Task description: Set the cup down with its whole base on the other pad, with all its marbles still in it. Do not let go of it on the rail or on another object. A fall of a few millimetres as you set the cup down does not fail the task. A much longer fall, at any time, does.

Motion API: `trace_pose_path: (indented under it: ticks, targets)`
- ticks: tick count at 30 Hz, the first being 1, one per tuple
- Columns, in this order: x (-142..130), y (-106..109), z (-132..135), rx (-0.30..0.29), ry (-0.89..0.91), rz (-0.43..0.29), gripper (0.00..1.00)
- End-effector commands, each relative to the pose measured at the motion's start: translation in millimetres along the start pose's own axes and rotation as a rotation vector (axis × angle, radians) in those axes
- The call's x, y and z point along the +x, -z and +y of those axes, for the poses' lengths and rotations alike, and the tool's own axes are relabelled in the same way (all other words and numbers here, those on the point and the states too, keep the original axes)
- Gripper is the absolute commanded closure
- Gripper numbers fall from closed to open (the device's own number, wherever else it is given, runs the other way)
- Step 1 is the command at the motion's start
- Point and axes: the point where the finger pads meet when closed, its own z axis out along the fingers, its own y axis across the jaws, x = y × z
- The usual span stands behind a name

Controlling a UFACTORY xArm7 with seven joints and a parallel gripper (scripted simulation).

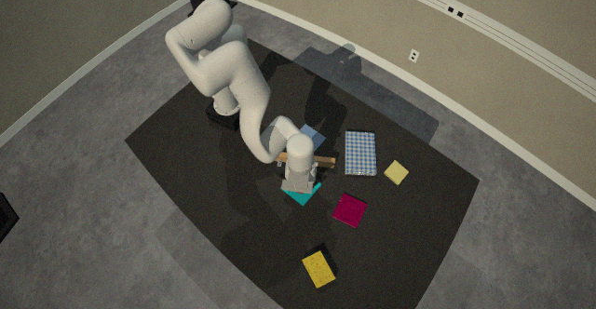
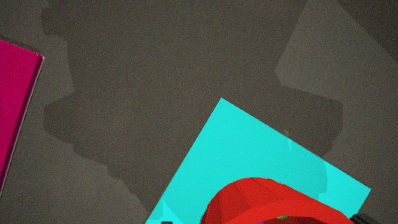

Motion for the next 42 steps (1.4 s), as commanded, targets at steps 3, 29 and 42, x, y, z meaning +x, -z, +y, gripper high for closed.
trace_pose_path:
  ticks: [3, 29, 42]
  targets:
    - [1, 1, -1, 0.003, 0.000, 0.003, 0.00]
    - [1, 2, -1, 0.003, 0.000, 0.003, 0.00]
    - [1, 24, -1, 0.003, 0.000, 0.003, 0.00]
